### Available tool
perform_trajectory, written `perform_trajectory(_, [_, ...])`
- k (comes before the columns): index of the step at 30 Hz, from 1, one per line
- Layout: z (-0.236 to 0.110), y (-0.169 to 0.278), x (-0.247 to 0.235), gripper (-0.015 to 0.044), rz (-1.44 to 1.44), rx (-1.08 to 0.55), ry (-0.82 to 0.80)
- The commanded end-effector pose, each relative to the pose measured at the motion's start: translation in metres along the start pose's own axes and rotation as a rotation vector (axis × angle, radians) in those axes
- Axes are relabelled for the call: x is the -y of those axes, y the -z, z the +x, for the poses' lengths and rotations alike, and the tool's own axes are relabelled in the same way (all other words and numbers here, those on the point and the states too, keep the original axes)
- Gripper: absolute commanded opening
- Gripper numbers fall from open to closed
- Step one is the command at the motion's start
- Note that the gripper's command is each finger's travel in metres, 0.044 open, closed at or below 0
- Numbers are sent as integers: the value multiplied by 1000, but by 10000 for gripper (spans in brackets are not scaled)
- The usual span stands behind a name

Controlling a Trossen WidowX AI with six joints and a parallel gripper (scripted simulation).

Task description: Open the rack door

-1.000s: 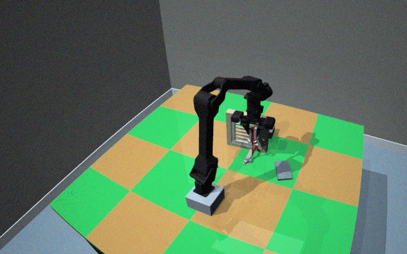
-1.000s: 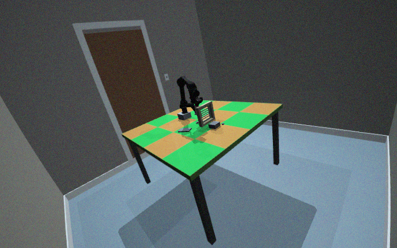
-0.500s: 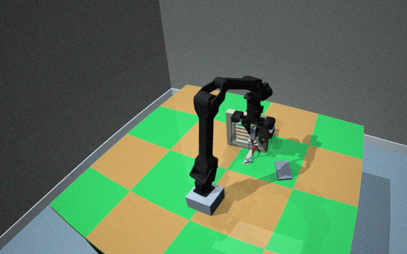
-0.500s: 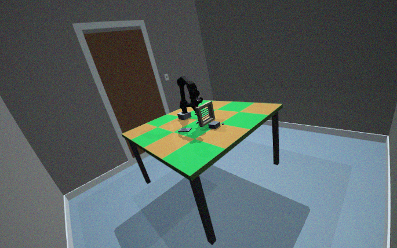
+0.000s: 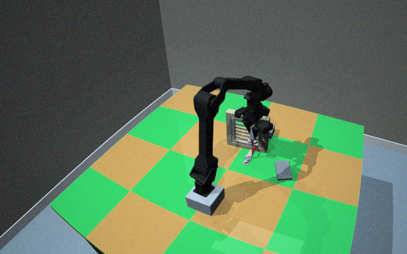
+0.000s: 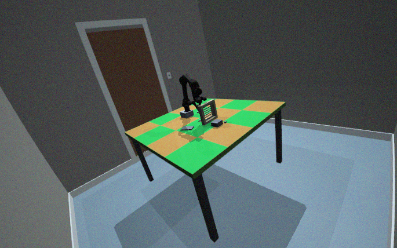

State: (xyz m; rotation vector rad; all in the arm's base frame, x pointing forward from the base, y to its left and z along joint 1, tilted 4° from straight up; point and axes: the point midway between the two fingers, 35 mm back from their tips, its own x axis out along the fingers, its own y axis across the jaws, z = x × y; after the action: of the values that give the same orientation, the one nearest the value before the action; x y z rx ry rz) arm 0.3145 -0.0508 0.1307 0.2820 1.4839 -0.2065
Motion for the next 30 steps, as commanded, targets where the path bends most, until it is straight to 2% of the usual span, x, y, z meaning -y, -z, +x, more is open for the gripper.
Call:
perform_trajectory(1, [0,0,0,20,173,1,0])
perform_trajectory(25, [0,0,0,20,1356,1,-1])
perform_trajectory(30, [0,0,0,20,1429,1,-1])
